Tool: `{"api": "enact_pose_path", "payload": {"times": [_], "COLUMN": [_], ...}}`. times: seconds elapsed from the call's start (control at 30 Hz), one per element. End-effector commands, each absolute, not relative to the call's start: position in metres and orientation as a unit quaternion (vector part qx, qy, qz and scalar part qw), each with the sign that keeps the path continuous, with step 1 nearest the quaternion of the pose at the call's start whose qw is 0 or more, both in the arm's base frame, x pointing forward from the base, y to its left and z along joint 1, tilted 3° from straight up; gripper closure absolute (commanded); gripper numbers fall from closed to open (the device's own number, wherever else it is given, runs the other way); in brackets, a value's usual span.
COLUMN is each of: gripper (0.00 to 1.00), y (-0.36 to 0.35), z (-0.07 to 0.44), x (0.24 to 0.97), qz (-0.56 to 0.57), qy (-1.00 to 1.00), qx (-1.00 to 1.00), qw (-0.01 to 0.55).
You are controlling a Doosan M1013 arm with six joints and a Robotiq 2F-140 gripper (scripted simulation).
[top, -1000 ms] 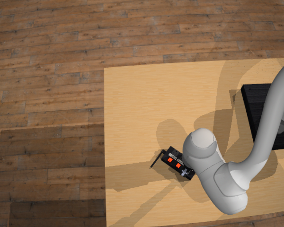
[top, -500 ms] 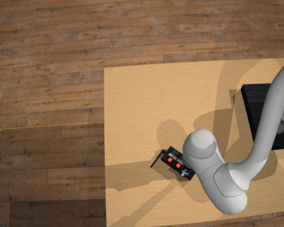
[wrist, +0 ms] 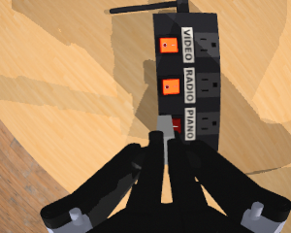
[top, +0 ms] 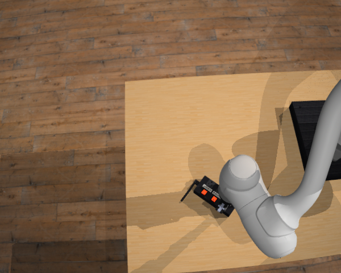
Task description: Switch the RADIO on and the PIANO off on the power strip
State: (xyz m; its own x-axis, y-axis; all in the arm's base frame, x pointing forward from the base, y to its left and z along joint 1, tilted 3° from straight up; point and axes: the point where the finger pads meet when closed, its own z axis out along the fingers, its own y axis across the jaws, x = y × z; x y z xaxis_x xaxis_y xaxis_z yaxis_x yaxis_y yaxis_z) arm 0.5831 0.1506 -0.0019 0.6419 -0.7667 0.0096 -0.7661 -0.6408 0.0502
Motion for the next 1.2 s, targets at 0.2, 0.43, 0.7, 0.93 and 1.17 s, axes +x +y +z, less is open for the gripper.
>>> {"api": "enact_pose_path", "payload": {"times": [0.2,0.43,0.7,0.93,1.17], "gripper": [1.0,1.0,1.0,1.0,1.0], "y": [0.1529,0.1529,0.1529,0.1529,0.1531], "z": [-0.0049,-0.0049,-0.0049,-0.0049,-0.0009], "x": [0.5805,0.5805,0.5805,0.5805,0.5807], "qz": [-0.007,-0.007,-0.007,-0.007,-0.007], "qy": [-0.424,-0.424,-0.424,-0.424,-0.424], "qx": [0.905,0.905,0.905,0.905,0.905], "qw": [0.025,0.025,0.025,0.025,0.025]}}
